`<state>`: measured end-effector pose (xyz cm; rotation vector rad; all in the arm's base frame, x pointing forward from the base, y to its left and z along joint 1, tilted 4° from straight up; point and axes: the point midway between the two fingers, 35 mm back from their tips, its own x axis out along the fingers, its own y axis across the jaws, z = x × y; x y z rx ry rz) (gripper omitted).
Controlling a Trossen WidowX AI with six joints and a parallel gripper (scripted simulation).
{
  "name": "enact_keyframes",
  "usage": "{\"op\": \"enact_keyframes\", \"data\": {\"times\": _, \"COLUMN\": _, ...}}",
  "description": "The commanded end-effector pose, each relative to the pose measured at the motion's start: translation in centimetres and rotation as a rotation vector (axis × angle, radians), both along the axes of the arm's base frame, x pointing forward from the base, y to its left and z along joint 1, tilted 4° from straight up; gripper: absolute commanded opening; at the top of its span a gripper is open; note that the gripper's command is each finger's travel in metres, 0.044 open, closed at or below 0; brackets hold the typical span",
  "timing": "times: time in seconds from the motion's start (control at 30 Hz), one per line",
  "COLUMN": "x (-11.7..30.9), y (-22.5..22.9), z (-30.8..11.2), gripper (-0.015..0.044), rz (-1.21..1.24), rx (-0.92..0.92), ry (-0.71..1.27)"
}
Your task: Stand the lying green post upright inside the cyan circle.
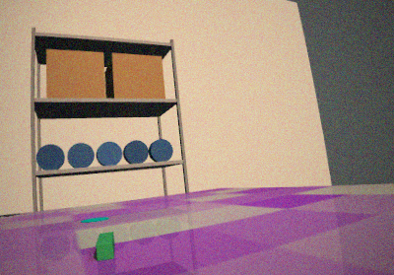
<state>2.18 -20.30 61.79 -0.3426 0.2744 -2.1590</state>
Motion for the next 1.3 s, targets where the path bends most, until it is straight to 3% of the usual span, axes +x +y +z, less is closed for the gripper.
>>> {"op": "enact_keyframes", "data": {"times": 0.0, "x": 0.1, "y": -0.1, "z": 0.0, "gripper": 0.0374, "rz": 0.001, "rx": 0.001, "ry": 0.005}}
{"op": "enact_keyframes", "data": {"times": 0.2, "x": 3.3, "y": -2.3, "z": -0.2, "gripper": 0.0233, "rz": 0.037, "rx": 0.032, "ry": 0.217}}
{"op": "enact_keyframes", "data": {"times": 0.7, "x": 12.9, "y": -8.2, "z": -4.4, "gripper": 0.0233, "rz": 0.206, "rx": 0.176, "ry": 0.770}}
{"op": "enact_keyframes", "data": {"times": 1.27, "x": 23.7, "y": -12.8, "z": -18.7, "gripper": 0.0233, "rz": 0.572, "rx": 0.462, "ry": 1.461}}
